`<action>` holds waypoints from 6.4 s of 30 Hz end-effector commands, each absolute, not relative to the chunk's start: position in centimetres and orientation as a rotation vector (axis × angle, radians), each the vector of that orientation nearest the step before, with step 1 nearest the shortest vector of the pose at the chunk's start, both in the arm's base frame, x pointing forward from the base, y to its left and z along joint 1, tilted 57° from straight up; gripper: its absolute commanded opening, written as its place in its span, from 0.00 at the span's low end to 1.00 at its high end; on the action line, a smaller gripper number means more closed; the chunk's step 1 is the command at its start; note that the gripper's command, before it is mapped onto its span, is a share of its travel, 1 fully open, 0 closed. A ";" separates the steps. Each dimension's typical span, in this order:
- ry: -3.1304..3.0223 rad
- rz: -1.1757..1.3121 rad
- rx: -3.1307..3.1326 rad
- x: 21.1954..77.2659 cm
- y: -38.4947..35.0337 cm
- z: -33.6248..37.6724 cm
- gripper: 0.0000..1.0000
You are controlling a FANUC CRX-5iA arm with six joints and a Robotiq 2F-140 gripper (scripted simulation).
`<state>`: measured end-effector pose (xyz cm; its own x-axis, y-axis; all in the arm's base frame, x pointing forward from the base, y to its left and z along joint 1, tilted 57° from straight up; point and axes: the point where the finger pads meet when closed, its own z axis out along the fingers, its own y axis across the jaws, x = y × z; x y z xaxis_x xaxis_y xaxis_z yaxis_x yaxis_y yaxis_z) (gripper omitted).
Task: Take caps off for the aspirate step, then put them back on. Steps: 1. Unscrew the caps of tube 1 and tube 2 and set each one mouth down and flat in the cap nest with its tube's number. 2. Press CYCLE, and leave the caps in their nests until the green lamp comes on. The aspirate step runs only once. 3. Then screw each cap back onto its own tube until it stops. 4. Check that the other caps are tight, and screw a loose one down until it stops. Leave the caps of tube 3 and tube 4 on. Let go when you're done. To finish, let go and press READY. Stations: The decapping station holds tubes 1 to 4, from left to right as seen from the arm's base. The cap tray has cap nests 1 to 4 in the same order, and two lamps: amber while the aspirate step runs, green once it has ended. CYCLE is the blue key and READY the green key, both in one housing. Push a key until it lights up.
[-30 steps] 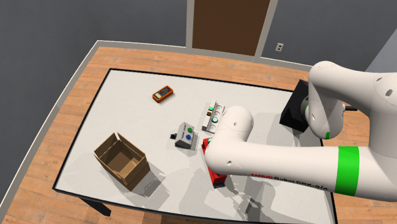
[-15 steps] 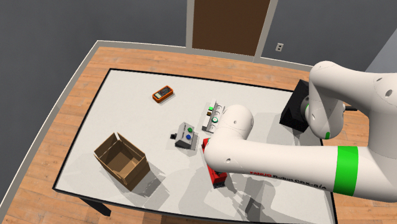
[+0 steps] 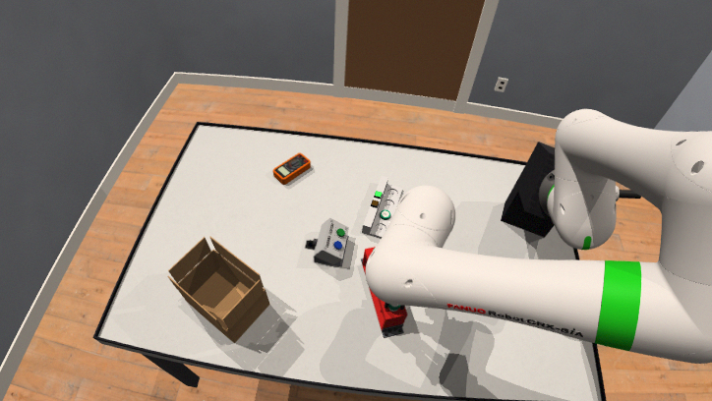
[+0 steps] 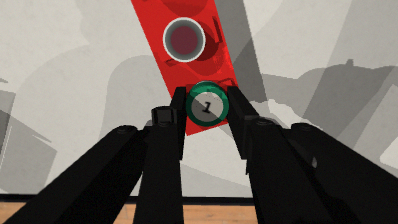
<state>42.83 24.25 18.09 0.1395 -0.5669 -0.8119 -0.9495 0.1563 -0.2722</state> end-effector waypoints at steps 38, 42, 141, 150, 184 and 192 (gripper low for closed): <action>0.840 0.076 -1.969 42.9 24.2 18.1 0.41; 0.840 0.076 -1.969 42.9 24.2 18.1 0.41; 0.785 0.040 -1.996 43.6 14.8 13.0 0.36; 0.414 -0.171 -2.109 44.4 12.6 10.2 0.36; 0.254 -0.257 -2.136 48.9 -0.6 -7.0 0.36; 0.254 -0.257 -2.136 49.2 0.2 -7.5 0.36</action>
